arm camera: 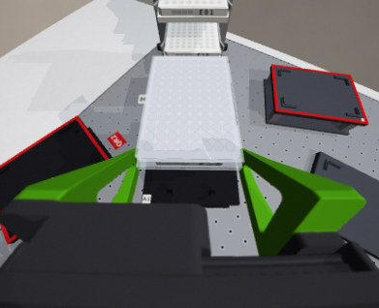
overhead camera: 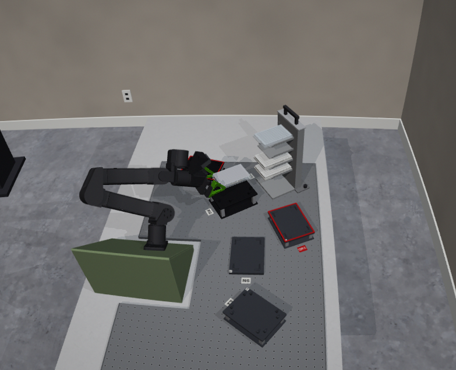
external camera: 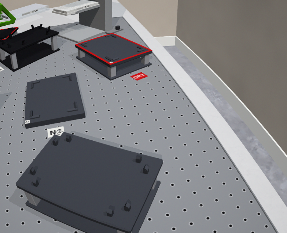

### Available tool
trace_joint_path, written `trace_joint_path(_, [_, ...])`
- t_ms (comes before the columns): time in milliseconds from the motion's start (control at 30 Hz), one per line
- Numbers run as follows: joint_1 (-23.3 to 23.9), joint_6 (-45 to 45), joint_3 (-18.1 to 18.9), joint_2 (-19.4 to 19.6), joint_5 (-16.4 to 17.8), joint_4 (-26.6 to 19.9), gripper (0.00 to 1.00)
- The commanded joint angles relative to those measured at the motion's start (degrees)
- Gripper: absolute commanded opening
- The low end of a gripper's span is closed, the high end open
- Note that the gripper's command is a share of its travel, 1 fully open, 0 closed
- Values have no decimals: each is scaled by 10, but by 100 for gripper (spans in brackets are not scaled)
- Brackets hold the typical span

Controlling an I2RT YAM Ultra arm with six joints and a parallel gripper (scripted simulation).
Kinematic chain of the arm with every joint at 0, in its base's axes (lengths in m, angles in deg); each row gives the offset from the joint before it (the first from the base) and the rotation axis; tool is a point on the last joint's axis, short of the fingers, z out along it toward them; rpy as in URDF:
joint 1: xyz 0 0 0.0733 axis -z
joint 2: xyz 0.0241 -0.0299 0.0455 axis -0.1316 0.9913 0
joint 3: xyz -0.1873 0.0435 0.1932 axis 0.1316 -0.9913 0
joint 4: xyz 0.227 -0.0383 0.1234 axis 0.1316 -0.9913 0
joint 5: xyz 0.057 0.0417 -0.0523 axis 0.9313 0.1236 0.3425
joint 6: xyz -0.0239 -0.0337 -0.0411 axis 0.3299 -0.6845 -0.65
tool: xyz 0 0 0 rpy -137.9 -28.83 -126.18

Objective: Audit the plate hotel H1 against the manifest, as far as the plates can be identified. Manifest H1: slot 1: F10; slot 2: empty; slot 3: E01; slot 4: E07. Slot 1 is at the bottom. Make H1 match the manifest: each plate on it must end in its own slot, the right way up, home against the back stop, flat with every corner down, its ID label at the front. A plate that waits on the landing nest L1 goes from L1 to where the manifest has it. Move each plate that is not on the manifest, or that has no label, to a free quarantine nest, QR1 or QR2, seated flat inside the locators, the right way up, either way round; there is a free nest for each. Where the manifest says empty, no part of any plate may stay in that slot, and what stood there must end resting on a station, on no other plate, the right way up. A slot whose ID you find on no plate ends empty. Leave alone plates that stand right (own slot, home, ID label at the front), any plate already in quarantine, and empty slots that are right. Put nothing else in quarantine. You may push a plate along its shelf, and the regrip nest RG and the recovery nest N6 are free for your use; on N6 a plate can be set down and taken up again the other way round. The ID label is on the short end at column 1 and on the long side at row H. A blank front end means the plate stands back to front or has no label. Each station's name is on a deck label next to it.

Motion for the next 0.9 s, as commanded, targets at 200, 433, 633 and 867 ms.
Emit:
trace_joint_path(200, [-13,0,-3,3,-30,19,86])
trace_joint_path(433, [-27,1,-9,6,-44,29,86])
trace_joint_path(633, [-37,1,-13,9,-54,36,86])
trace_joint_path(867, [-49,1,-18,13,-66,45,86])
